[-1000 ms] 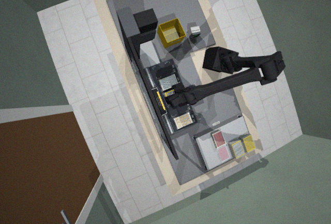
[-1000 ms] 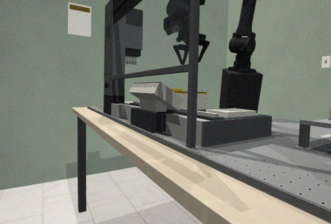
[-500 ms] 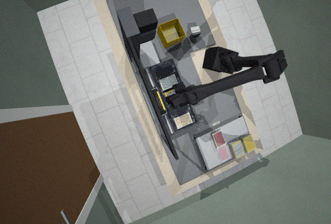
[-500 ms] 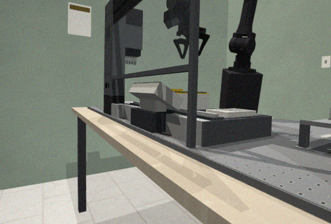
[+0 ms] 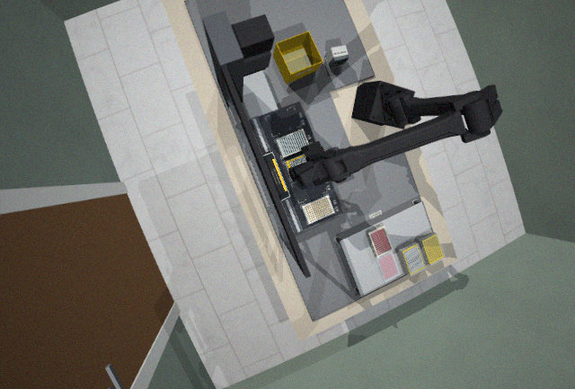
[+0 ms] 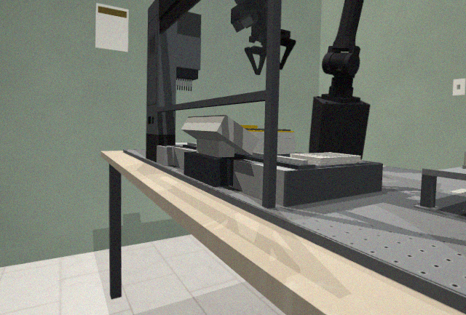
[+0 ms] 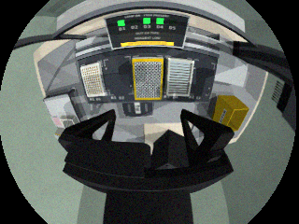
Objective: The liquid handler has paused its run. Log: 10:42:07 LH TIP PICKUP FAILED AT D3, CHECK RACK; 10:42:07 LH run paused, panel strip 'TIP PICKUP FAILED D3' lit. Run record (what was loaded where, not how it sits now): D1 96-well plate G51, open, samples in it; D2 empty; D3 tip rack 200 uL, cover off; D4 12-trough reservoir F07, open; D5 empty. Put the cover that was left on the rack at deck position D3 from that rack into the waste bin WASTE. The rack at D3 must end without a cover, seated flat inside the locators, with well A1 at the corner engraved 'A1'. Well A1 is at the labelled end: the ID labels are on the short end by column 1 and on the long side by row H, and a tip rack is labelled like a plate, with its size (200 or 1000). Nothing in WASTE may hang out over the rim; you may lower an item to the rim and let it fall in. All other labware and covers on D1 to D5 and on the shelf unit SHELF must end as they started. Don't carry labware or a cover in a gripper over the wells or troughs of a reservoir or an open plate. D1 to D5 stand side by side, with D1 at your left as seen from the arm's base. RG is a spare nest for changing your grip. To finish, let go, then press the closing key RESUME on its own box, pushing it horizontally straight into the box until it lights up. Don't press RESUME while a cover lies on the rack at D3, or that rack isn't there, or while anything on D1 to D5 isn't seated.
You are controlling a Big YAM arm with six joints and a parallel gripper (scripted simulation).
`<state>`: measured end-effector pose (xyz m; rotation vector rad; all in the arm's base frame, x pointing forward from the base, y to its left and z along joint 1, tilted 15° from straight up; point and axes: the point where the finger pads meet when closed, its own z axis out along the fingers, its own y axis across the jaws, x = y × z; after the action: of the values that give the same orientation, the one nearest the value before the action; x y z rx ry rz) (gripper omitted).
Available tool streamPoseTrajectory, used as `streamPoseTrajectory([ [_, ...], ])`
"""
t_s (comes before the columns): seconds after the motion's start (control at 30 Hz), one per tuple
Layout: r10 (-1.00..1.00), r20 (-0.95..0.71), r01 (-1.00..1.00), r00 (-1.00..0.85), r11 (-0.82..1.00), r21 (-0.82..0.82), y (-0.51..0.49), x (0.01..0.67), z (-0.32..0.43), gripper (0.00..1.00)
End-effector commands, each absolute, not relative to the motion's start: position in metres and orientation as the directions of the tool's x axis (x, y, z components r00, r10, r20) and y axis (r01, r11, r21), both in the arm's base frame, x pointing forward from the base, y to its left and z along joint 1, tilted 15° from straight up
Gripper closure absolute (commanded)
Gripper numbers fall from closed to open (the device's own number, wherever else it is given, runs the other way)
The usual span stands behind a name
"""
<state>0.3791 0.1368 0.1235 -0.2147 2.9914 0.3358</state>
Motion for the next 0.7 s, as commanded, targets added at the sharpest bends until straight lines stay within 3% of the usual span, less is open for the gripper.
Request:
streamPoseTrajectory([
  [0.0,-0.133,-0.207,-0.178,-0.969,0.960,0.217,0.136,0.399,0.158,0.00],
  [0.67,-0.137,-0.172,-0.172,-0.976,0.962,0.213,0.139,0.390,0.143,0.00],
])
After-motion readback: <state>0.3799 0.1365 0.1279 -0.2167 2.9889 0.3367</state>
